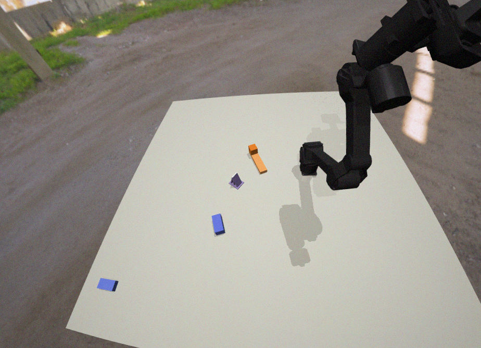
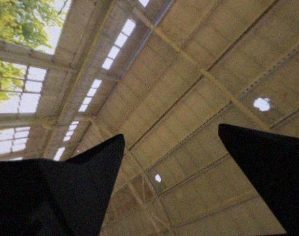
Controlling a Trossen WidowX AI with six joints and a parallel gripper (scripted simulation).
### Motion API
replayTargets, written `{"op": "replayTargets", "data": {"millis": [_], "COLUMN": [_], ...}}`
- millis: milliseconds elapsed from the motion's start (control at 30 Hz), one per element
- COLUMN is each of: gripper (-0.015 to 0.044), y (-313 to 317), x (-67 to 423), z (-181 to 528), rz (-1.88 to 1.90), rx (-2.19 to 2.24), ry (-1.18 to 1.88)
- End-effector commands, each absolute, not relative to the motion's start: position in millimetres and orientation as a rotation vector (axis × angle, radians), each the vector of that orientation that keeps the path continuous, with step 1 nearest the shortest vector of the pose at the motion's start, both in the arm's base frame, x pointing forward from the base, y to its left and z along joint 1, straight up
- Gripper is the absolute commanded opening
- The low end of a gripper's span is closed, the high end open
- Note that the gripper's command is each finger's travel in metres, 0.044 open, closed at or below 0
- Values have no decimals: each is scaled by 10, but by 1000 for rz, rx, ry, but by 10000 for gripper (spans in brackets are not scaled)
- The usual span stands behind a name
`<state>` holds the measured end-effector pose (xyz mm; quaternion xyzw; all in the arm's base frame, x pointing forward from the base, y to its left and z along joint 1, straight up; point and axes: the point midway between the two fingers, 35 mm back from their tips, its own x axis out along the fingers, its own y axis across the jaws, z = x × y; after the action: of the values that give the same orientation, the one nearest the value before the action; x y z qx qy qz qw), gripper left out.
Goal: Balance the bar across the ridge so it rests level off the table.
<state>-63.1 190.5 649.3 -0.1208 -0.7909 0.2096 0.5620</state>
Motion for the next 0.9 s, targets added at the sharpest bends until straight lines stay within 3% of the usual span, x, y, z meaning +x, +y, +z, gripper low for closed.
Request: {"op": "replayTargets", "data": {"millis": [0, 100, 867], "gripper": [374, 315, 315], "y": [1894, 1737, -174], "x": [-629, -602, -319], "z": [6497, 6553, 6783], "rz": [487, 396, -499], "rx": [-284, -284, -112], "ry": [-1863, -1866, -1681]}}
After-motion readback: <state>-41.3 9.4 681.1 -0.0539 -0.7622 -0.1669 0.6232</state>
